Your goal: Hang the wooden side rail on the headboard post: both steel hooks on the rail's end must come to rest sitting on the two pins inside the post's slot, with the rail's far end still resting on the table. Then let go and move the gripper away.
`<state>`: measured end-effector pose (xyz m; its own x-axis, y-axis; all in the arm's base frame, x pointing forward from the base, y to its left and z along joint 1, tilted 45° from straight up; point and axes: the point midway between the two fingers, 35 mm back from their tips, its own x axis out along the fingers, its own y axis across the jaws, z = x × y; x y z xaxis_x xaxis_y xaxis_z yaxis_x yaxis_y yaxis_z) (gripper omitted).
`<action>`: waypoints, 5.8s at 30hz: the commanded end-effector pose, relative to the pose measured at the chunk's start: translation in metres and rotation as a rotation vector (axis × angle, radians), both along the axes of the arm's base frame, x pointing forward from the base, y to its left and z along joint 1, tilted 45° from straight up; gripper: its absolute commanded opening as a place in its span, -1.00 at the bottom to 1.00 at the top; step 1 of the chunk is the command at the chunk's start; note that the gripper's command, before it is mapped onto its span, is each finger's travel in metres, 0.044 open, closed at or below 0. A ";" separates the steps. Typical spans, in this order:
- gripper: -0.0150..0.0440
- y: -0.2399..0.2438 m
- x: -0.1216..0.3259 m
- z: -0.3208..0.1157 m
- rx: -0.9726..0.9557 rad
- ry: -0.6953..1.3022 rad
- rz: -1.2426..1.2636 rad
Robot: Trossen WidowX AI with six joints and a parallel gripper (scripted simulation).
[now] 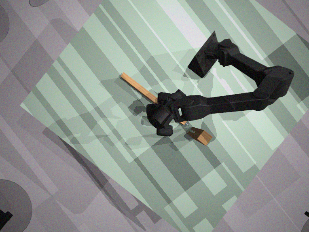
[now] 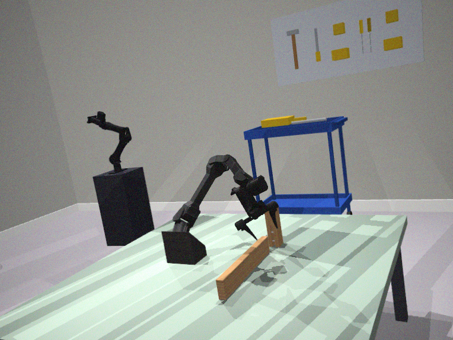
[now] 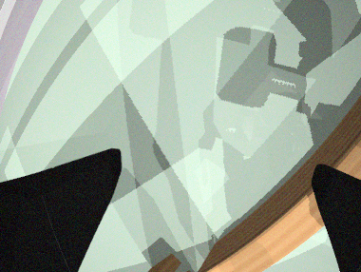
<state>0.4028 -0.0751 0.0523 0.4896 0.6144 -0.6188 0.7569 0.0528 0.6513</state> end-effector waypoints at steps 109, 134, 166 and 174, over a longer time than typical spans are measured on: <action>-0.49 0.095 -0.042 -0.058 0.171 0.675 -0.121; -0.49 0.093 -0.031 -0.057 0.171 0.675 -0.121; -0.49 0.092 -0.034 -0.056 0.171 0.675 -0.121; -0.49 0.091 -0.034 -0.055 0.171 0.675 -0.121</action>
